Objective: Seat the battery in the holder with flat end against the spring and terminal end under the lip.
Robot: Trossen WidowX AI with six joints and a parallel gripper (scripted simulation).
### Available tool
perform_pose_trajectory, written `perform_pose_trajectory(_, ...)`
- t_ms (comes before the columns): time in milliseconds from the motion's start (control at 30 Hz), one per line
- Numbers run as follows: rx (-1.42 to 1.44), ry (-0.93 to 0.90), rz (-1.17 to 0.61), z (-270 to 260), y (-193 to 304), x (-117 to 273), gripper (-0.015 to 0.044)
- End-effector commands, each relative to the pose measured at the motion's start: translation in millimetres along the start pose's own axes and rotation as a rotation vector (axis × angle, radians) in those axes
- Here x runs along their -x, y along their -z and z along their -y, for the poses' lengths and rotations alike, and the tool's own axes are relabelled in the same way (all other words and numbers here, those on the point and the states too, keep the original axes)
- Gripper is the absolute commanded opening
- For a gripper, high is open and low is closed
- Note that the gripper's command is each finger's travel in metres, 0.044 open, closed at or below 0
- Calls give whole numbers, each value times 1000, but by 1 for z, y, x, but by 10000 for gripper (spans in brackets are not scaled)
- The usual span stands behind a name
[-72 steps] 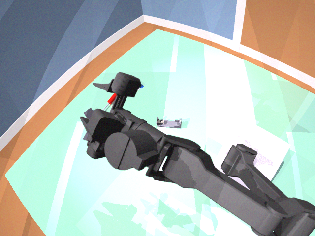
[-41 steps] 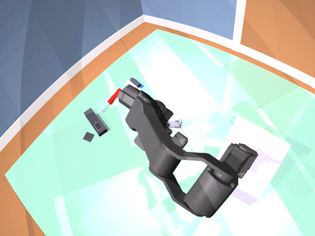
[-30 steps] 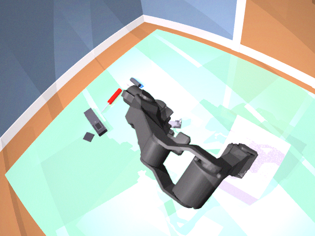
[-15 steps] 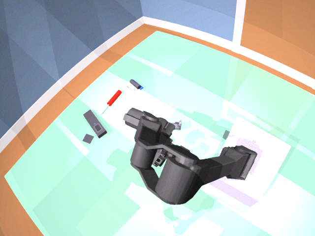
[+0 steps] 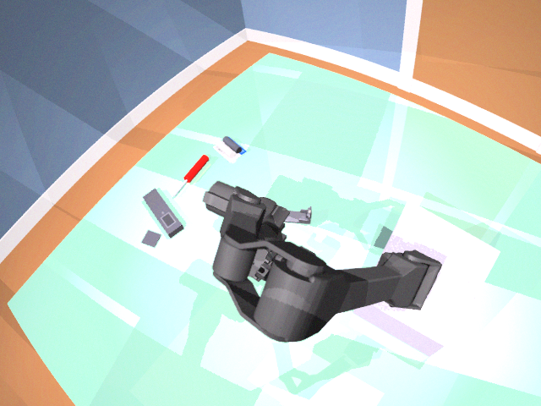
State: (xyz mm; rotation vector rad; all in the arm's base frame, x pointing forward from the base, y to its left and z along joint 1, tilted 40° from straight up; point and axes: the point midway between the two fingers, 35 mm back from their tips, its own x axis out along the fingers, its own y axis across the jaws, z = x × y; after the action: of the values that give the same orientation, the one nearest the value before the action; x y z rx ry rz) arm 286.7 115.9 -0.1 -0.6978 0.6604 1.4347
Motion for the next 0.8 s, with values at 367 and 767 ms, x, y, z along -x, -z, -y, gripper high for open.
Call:
perform_pose_trajectory(367,-2,-1,3,25,0,0,0)
perform_pose_trajectory(767,-1,0,3,42,1,-1,0)
